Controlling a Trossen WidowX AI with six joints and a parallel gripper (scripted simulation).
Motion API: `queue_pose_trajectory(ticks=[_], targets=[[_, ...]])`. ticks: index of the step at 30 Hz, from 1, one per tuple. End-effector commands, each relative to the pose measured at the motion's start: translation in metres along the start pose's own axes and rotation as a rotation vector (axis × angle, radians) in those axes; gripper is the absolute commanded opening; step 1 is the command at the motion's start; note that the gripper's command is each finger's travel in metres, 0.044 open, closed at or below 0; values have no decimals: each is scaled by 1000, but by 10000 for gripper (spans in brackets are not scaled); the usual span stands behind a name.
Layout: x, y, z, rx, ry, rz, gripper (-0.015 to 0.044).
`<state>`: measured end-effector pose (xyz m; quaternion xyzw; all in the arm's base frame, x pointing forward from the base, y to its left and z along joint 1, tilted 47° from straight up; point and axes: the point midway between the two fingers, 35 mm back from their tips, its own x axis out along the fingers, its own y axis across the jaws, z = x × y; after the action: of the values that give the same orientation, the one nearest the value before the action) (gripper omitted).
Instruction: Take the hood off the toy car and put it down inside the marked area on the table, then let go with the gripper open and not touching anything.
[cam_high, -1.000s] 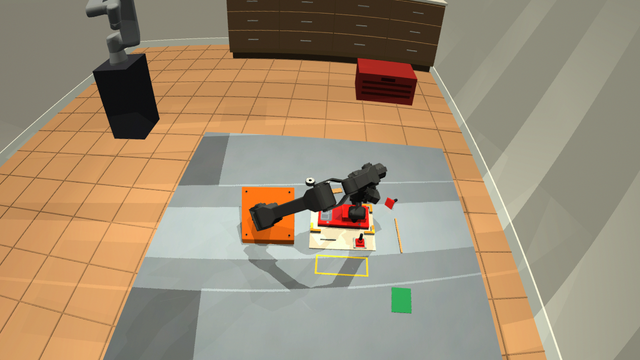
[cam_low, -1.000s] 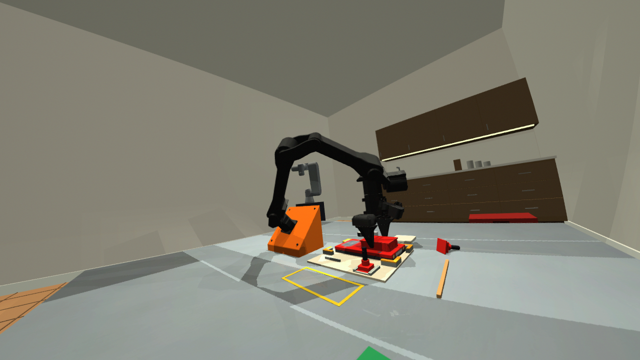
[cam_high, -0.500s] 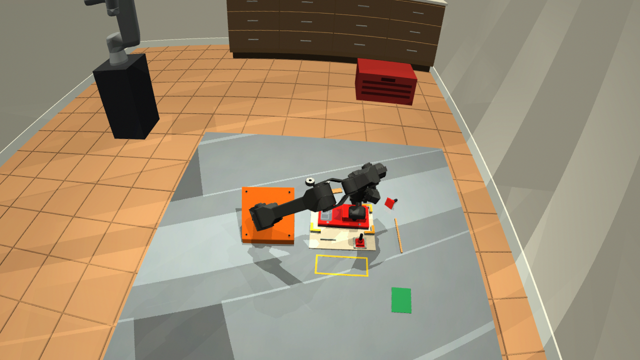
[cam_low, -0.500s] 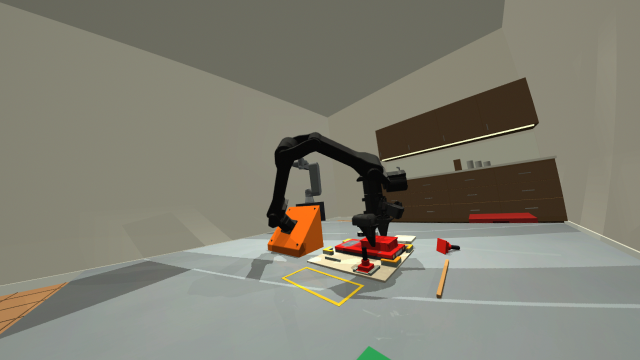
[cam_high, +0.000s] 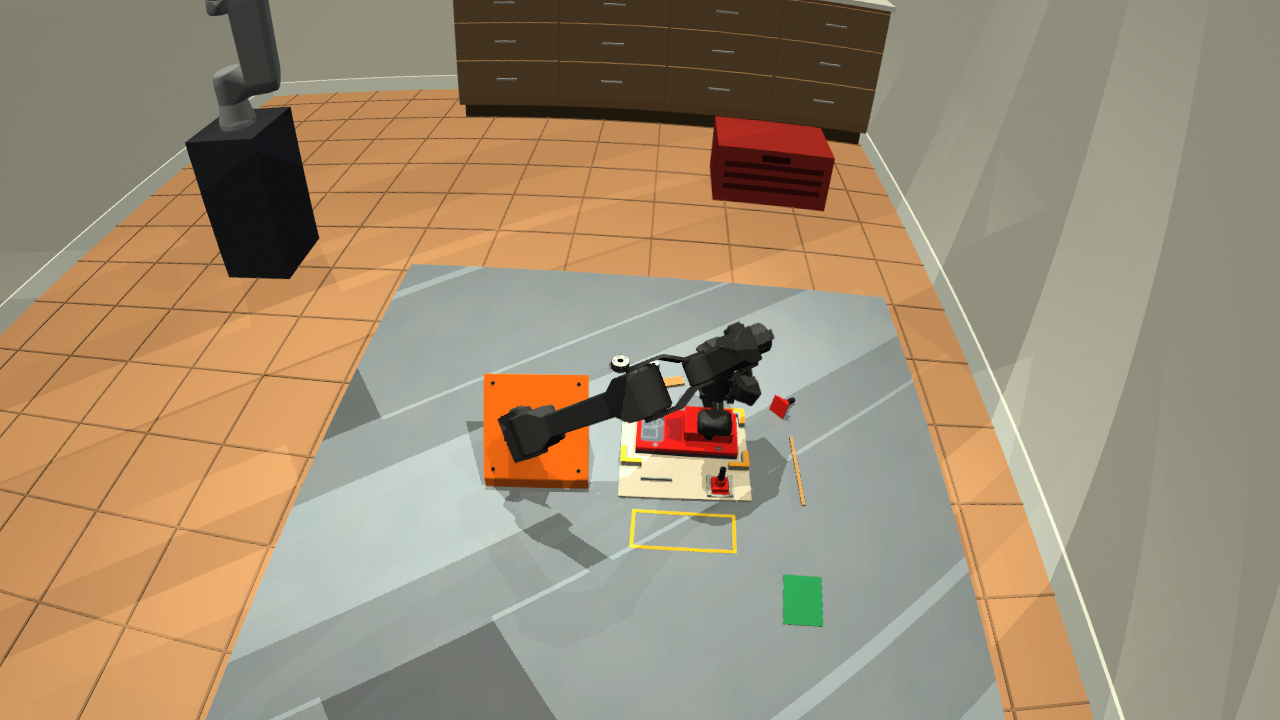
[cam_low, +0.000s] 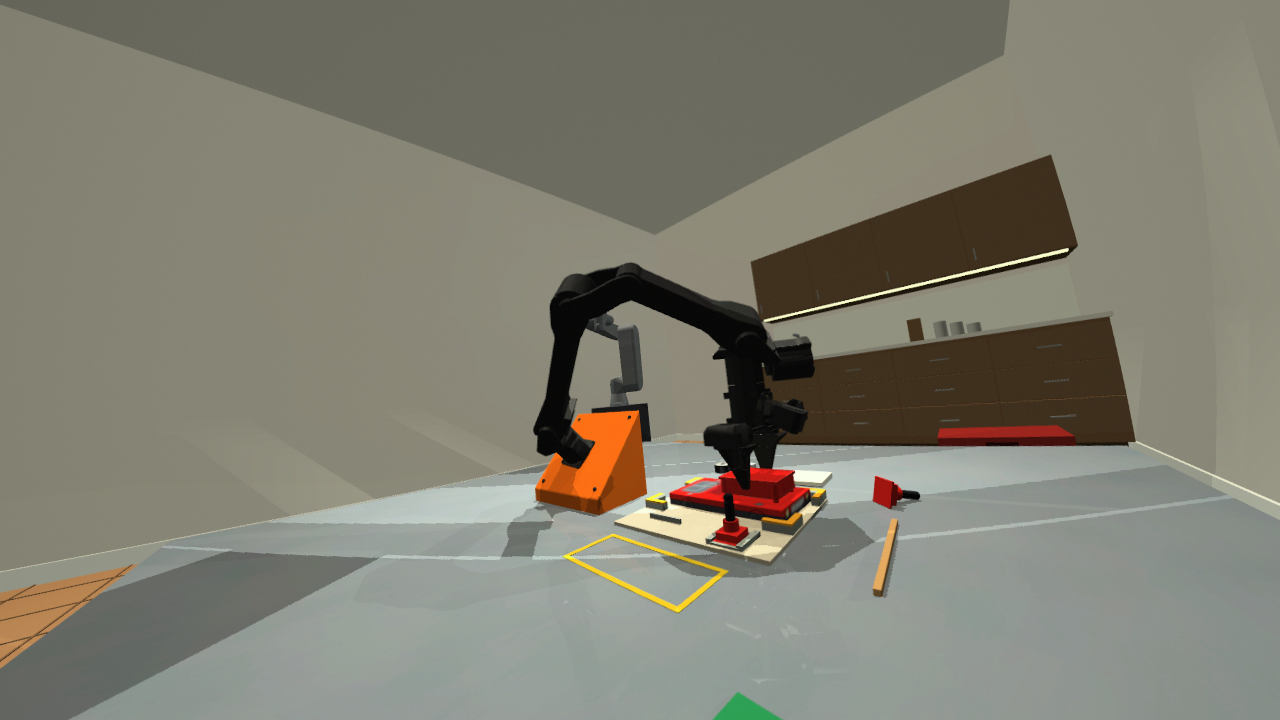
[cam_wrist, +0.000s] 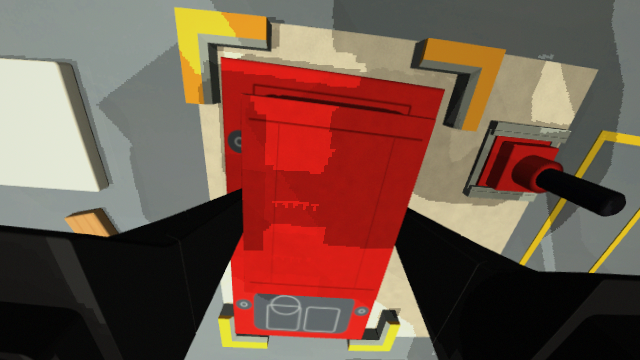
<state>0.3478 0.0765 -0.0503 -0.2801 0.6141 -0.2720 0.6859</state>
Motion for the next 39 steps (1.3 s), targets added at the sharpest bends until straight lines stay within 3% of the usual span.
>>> queue_pose_trajectory(ticks=[1,28,39], targets=[[-4,0,1,4,-1,6,0],[-22,1,0,2,0,6,0],[-66,1,0,2,0,8,0]])
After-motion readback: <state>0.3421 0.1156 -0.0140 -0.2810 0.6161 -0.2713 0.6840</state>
